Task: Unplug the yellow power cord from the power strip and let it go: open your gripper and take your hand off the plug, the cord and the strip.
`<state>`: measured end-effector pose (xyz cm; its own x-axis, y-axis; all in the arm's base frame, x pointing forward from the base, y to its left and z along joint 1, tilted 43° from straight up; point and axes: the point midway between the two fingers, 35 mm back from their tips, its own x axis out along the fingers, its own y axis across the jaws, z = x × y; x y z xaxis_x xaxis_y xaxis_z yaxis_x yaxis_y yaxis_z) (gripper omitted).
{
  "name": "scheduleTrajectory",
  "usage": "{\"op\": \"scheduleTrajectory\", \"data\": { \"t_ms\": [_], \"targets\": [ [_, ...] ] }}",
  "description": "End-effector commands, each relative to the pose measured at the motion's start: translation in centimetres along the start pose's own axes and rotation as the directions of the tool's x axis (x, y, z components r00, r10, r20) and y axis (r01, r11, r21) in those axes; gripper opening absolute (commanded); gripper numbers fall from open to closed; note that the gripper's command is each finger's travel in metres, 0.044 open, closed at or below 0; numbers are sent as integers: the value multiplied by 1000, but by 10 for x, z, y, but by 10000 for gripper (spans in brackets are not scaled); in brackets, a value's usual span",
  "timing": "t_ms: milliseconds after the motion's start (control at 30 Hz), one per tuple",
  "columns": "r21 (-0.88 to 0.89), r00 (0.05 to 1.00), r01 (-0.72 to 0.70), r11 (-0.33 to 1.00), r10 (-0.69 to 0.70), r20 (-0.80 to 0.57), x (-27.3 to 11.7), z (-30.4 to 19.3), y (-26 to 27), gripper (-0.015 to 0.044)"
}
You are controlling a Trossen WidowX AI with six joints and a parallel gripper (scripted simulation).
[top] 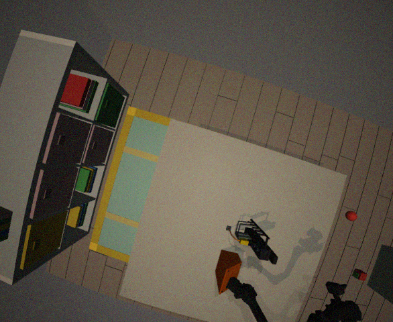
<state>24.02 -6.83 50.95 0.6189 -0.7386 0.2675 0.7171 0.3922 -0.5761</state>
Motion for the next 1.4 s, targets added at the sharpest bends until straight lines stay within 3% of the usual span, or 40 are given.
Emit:
{"op": "scheduleTrajectory", "data": {
  "t_ms": [0, 267, 600, 833, 1033, 1200, 1367],
  "targets": [
    [-1, 1000, -5, 1000, 5, 3, 0, 1, 2, 374],
    [-123, 968, -228, 966, 238, 73, -10, 21, 87, 164],
    [-475, 811, -520, 710, 584, -13, -63, 4, 237, 160],
    [-682, 657, -618, 391, 734, -174, -123, -35, 322, 160],
    [-780, 520, -624, 51, 772, -366, -181, -89, 375, 160],
    [-774, 431, -587, -238, 718, -547, -223, -144, 397, 160],
    [-676, 385, -503, -539, 561, -733, -259, -204, 396, 160]
  ]
}}
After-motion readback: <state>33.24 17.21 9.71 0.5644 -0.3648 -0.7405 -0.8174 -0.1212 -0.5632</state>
